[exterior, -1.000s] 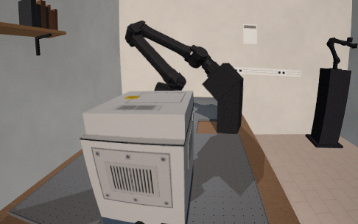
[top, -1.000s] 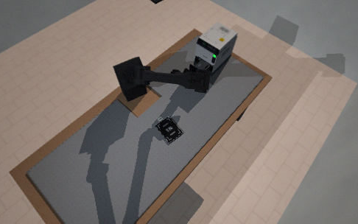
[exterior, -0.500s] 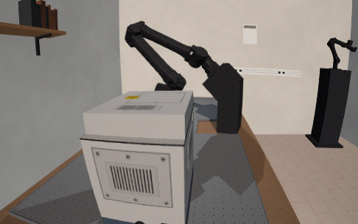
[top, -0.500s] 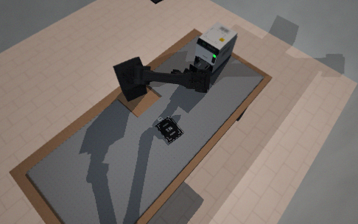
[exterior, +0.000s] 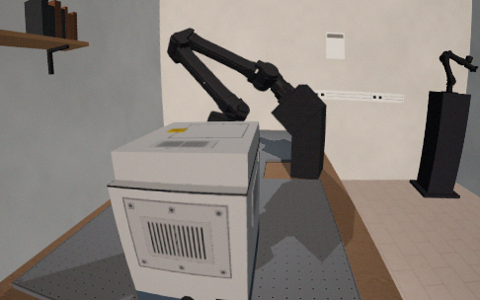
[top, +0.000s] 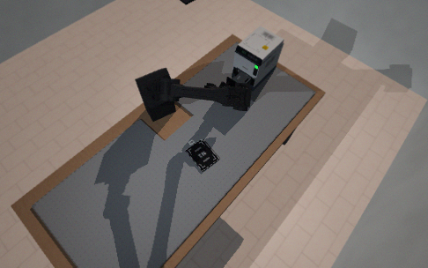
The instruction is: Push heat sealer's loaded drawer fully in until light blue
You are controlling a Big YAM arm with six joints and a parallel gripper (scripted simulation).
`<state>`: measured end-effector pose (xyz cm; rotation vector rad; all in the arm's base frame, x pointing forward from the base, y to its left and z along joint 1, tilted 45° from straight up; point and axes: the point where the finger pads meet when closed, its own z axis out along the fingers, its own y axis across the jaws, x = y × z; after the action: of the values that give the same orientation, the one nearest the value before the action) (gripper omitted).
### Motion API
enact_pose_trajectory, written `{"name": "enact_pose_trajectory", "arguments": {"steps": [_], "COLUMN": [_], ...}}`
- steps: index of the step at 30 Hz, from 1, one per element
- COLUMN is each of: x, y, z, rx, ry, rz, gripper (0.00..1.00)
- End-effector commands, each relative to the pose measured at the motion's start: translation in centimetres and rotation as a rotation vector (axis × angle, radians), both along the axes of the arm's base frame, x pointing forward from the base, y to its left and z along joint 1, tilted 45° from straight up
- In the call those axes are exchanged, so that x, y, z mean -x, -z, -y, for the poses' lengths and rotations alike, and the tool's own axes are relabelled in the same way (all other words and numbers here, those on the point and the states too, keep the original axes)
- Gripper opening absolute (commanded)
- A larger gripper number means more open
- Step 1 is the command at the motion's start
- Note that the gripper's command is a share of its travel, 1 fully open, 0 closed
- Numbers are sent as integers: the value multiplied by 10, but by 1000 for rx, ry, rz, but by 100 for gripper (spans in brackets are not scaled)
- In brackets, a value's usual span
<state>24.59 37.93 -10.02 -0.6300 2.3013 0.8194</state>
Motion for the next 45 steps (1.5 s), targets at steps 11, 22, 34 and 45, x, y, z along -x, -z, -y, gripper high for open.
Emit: {"name": "enact_pose_trajectory", "arguments": {"steps": [11, 22, 34, 45], "x": [9, 9, 9, 10], "y": [7, 7, 7, 7], "z": [2, 2, 2, 1], "rx": [6, 6, 6, 5], "ry": [-4, -4, -4, -8], "rz": [-18, -18, -18, -20], "gripper": [30, 30, 22, 14]}}
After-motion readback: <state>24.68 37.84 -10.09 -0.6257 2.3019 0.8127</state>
